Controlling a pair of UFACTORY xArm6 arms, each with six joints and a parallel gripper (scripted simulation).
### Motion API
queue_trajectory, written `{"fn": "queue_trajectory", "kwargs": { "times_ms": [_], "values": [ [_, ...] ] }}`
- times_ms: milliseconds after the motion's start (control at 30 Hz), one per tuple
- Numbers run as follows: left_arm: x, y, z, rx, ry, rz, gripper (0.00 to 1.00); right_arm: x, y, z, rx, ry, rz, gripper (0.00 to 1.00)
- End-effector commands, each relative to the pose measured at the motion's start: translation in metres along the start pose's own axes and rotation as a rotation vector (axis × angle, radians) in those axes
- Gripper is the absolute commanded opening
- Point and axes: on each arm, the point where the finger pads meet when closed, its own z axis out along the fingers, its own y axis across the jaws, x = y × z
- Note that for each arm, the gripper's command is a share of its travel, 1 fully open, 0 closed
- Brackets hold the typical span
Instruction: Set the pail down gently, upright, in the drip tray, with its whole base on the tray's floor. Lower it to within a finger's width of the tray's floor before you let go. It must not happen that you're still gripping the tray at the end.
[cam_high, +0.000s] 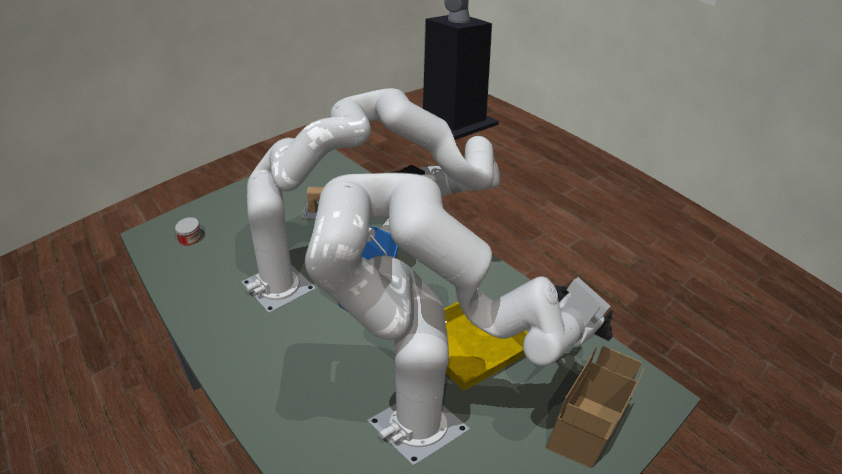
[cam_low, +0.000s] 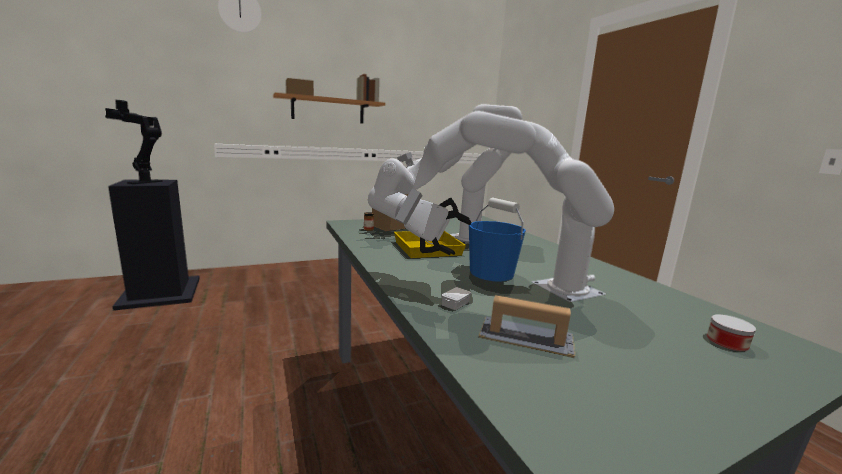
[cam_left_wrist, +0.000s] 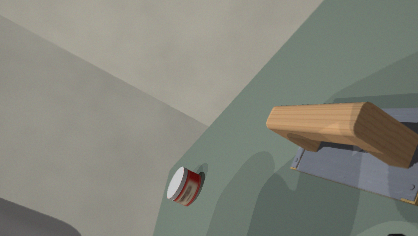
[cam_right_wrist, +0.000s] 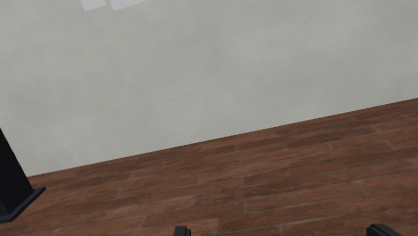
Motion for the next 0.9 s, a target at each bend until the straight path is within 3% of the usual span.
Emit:
{"fn": "queue_trajectory", "kwargs": {
  "times_ms": [0, 633, 867],
  "values": [
    [0.000, 0.000, 0.000, -0.002, -0.001, -0.001, 1.00, 0.001, 0.000, 0.000, 0.000, 0.001, -0.001, 1.00],
    [0.001, -0.002, 0.000, -0.002, -0.001, -0.001, 1.00, 0.001, 0.000, 0.000, 0.000, 0.001, -0.001, 1.00],
    [0.010, -0.031, 0.005, -0.023, -0.009, -0.012, 1.00, 0.001, 0.000, 0.000, 0.000, 0.001, -0.001, 1.00]
  ]
}}
